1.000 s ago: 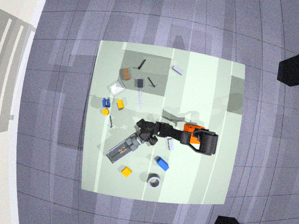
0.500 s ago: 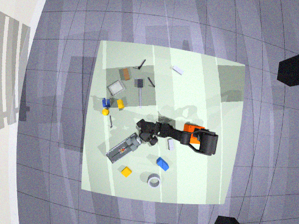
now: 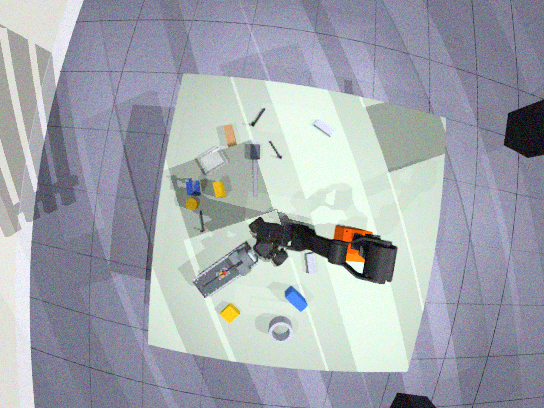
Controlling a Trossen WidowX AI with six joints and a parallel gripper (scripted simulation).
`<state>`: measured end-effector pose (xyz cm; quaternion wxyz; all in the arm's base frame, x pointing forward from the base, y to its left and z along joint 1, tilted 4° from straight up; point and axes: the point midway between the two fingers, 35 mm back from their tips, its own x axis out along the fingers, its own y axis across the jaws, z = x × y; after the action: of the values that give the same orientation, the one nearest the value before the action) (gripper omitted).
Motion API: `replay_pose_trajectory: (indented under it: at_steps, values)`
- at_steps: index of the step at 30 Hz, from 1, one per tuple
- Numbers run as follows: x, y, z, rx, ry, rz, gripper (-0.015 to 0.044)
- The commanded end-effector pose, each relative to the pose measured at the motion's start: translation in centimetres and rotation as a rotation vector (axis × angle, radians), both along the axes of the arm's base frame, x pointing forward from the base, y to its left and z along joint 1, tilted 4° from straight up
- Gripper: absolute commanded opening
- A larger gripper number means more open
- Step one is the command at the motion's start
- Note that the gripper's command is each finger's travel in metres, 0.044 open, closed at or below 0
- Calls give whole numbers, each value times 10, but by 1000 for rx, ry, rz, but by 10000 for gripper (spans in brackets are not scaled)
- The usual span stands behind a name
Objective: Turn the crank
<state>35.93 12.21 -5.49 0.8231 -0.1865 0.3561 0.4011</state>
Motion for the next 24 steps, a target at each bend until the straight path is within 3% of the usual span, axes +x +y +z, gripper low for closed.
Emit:
replay_pose_trajectory:
  at_steps: [1, 24]
  values:
    - [-7, 5, -1, 9, 17, 17, 0]
    - [-15, 12, 3, 9, 17, 17, 0]
